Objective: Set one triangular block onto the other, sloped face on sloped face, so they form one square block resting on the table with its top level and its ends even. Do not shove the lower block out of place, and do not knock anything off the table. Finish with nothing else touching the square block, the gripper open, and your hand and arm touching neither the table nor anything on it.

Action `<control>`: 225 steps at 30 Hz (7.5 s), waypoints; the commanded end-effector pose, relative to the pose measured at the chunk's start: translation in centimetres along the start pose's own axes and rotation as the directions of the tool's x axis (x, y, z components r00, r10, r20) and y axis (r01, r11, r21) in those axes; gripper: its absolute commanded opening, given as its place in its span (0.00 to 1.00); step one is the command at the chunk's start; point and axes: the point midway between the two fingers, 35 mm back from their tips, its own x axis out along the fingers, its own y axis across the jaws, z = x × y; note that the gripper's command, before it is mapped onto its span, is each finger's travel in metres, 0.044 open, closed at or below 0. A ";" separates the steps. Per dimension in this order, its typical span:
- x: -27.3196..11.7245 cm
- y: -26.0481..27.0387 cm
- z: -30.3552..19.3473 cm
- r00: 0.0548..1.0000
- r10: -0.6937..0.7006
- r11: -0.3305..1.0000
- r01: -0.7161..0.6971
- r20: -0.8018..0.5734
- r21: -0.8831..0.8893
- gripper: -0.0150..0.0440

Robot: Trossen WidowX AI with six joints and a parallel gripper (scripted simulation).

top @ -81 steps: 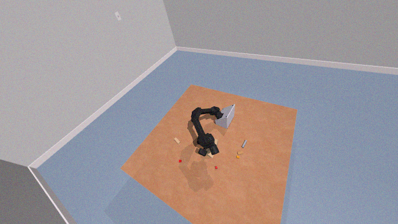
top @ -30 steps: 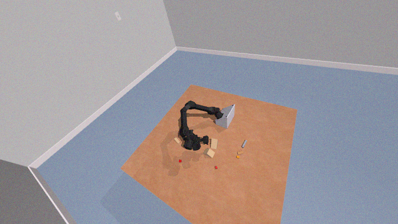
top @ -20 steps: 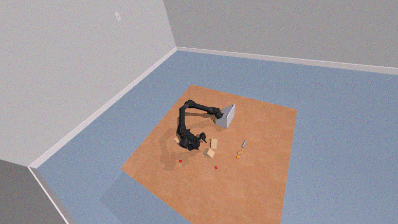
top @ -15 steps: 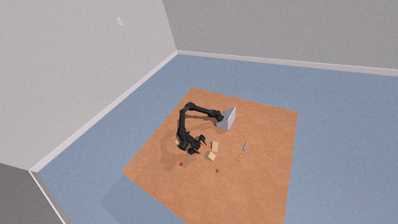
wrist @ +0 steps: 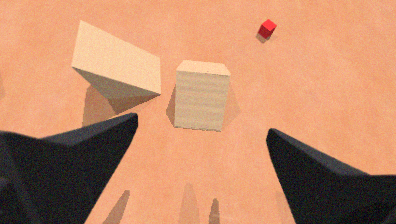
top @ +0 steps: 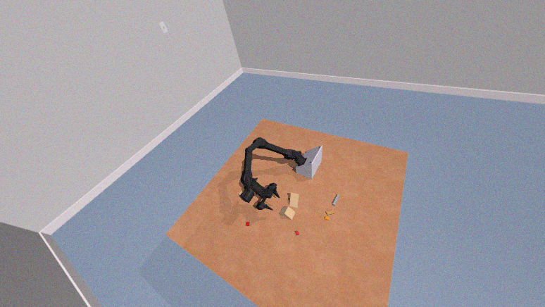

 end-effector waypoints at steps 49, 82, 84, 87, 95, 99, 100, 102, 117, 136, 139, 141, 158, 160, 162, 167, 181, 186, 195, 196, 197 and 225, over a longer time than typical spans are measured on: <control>10.2 0.3 0.1 1.000 0.004 1.000 -0.004 0.008 -0.017 1.00; 9.3 0.1 0.7 1.000 0.002 1.000 -0.002 0.005 -0.014 0.30; 8.7 0.0 1.4 1.000 0.002 1.000 -0.002 0.005 -0.014 0.25; 7.6 -0.1 2.4 1.000 0.002 1.000 -0.002 0.006 -0.014 0.25; 4.8 0.0 5.2 1.000 0.002 1.000 -0.002 0.008 -0.014 0.25; 3.4 0.2 6.6 1.000 0.002 1.000 -0.002 0.009 -0.014 0.25; 3.2 0.2 6.9 1.000 0.002 1.000 -0.002 0.009 -0.014 0.25; 2.9 0.3 7.1 1.000 0.002 1.000 -0.002 0.009 -0.014 0.25; 3.7 0.6 7.0 0.995 0.039 0.986 -0.024 -0.088 0.164 0.25; 4.5 1.0 7.5 0.930 0.083 0.787 0.160 -0.358 0.596 0.25; 4.5 1.0 7.6 0.913 0.082 0.738 0.214 -0.400 0.640 0.25; 4.6 1.0 7.7 0.901 0.080 0.703 0.252 -0.427 0.664 0.25; 4.3 0.7 8.7 0.769 0.024 0.346 0.594 -0.639 0.727 0.25; 4.2 0.7 8.8 0.750 0.013 0.298 0.628 -0.661 0.719 0.25; 4.2 0.6 9.0 0.731 0.001 0.248 0.661 -0.682 0.709 0.25; 4.1 0.5 9.1 0.717 -0.009 0.210 0.683 -0.697 0.700 0.25; 2.4 2.4 13.2 0.721 -0.009 0.212 0.679 -0.693 0.703 0.25; 1.5 3.2 14.7 0.719 -0.008 0.212 0.680 -0.694 0.702 0.25; 2.8 3.7 13.4 0.719 -0.008 0.212 0.680 -0.695 0.702 0.25; 3.0 3.8 13.1 0.719 -0.008 0.212 0.680 -0.695 0.702 0.25; 3.3 3.9 12.8 0.719 -0.008 0.212 0.680 -0.695 0.702 0.25; 8.4 7.2 7.2 0.717 -0.007 0.213 0.682 -0.697 0.699 0.25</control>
